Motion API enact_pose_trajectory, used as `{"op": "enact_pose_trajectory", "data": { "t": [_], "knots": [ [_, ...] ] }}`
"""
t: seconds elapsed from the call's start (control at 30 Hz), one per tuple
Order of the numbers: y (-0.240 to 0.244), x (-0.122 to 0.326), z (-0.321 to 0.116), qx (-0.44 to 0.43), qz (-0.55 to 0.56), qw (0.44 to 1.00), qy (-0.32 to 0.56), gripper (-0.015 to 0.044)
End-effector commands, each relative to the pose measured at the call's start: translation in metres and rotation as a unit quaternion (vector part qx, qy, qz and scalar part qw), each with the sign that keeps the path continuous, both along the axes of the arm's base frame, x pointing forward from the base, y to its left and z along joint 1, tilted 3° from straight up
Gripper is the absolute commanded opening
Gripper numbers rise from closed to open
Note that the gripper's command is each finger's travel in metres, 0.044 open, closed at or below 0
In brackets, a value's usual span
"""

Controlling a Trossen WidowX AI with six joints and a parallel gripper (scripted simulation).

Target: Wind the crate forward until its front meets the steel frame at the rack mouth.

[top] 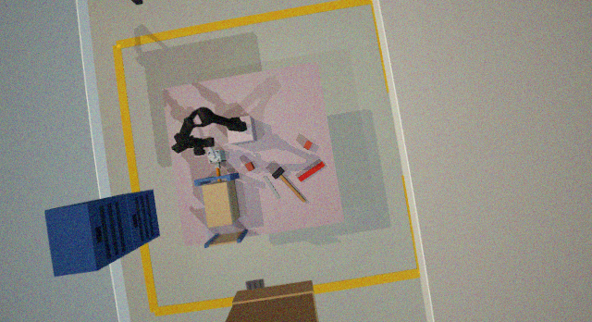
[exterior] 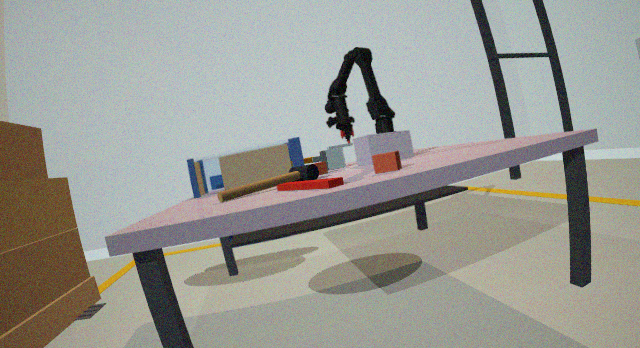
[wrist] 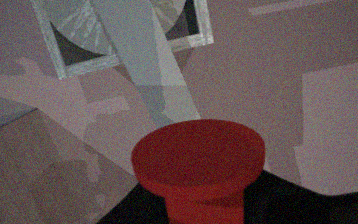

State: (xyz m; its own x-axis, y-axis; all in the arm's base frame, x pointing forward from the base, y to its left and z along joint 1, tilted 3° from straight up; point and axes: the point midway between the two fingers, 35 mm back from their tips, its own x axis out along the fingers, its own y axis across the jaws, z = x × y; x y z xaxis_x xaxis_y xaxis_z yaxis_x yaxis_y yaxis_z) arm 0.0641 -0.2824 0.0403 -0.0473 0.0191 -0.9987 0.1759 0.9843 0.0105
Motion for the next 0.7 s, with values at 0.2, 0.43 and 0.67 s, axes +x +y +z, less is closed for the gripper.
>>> {"op": "enact_pose_trajectory", "data": {
  "t": [0.2,0.43,0.67],
  "knots": [
    [-0.026,0.007,0.001,-0.017,0.002,1.0,-0.001,0.0],
    [-0.033,0.01,0.001,-0.017,0.002,1.0,-0.001,0.0],
    [-0.041,0.015,0.001,-0.017,0.002,1.0,-0.002,0.0]
  ]
}}
